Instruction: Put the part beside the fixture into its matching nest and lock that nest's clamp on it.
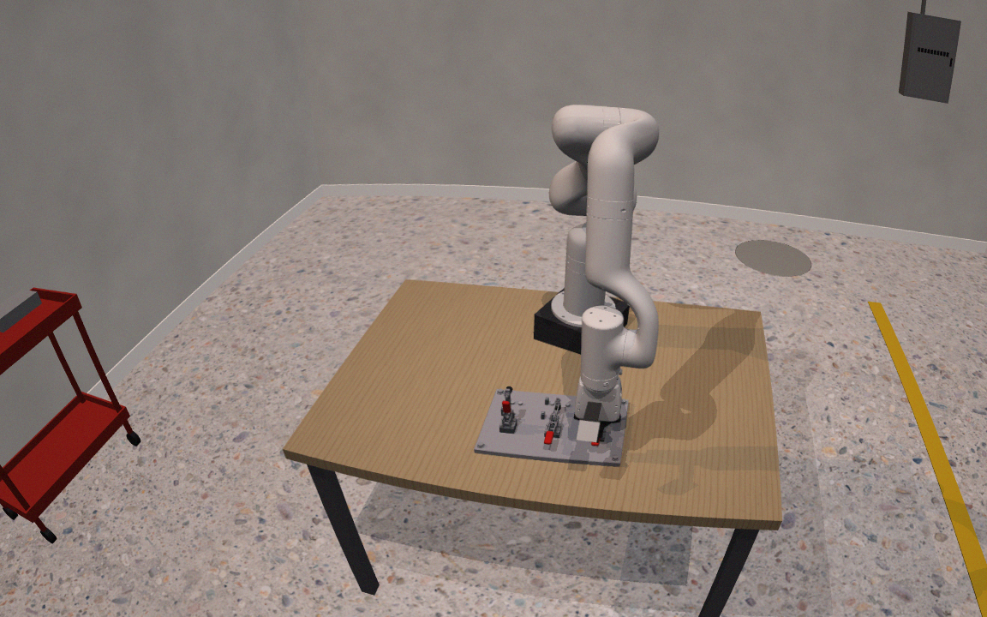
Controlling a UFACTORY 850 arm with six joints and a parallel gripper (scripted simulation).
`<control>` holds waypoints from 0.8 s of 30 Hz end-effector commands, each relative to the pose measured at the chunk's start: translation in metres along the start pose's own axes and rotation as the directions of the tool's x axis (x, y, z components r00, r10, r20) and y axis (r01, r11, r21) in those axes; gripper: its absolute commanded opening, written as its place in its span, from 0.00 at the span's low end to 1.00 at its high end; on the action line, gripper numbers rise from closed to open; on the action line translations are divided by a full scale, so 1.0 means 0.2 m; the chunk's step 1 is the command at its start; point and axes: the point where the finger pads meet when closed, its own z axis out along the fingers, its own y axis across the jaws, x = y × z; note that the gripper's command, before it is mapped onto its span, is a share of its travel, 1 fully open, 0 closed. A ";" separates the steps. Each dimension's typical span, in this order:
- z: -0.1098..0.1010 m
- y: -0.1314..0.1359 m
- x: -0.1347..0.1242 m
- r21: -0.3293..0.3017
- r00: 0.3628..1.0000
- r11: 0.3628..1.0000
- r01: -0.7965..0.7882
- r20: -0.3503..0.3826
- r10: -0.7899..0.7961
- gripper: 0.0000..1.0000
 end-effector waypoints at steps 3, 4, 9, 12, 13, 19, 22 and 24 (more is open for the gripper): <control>0.01 0.00 0.00 0.000 1.000 1.000 0.000 -0.002 0.000 0.00; 0.01 0.00 0.00 0.000 1.000 1.000 0.000 -0.002 0.000 0.00; 0.01 0.00 0.00 0.000 1.000 1.000 0.000 -0.002 0.000 0.00; 0.01 0.00 0.00 0.000 1.000 1.000 0.000 -0.002 0.000 0.00; 0.01 0.00 0.00 0.000 1.000 1.000 0.000 -0.002 0.000 0.00; 0.01 0.00 0.00 0.000 1.000 1.000 0.000 -0.002 0.000 0.00; 0.01 0.00 0.00 0.000 1.000 1.000 0.000 -0.002 0.000 0.00; 0.01 0.00 0.00 0.000 1.000 1.000 0.000 -0.002 0.000 0.00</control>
